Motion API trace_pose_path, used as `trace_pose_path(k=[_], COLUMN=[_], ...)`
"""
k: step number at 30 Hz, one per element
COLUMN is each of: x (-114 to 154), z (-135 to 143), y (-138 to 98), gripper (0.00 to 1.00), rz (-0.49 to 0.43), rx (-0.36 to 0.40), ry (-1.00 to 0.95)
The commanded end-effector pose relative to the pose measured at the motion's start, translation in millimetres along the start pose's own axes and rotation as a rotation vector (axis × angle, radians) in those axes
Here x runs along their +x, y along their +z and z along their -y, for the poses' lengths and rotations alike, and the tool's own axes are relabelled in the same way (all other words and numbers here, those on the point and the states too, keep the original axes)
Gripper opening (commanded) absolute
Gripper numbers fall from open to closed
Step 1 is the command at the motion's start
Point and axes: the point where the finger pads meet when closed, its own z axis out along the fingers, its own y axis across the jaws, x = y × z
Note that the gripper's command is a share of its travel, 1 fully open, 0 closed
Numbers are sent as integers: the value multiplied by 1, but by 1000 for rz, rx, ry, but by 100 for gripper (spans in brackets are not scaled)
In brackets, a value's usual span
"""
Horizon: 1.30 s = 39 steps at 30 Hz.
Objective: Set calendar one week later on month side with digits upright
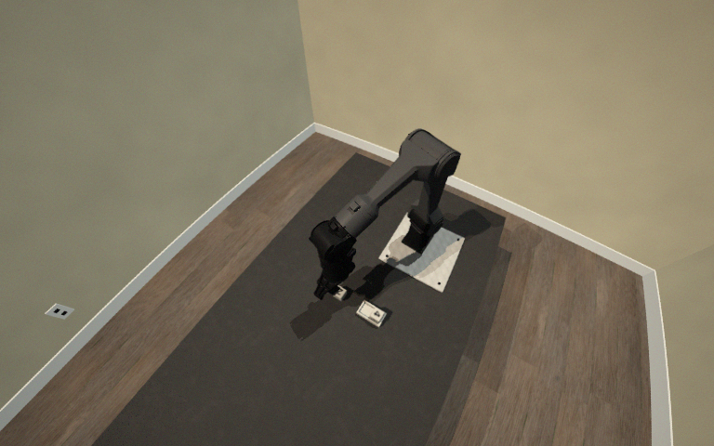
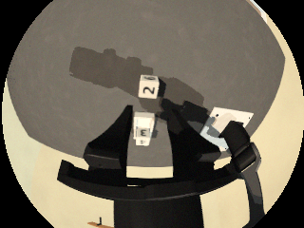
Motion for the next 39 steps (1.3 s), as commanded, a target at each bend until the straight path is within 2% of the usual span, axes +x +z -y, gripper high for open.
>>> trace_pose_path(k=[1, 9, 39], x=[0, 0, 1], z=[0, 0, 0], y=[2, 7, 47], gripper=[59, 59, 59], rz=[0, 0, 0], rx=[3, 2, 4], ry=[0, 0, 0])
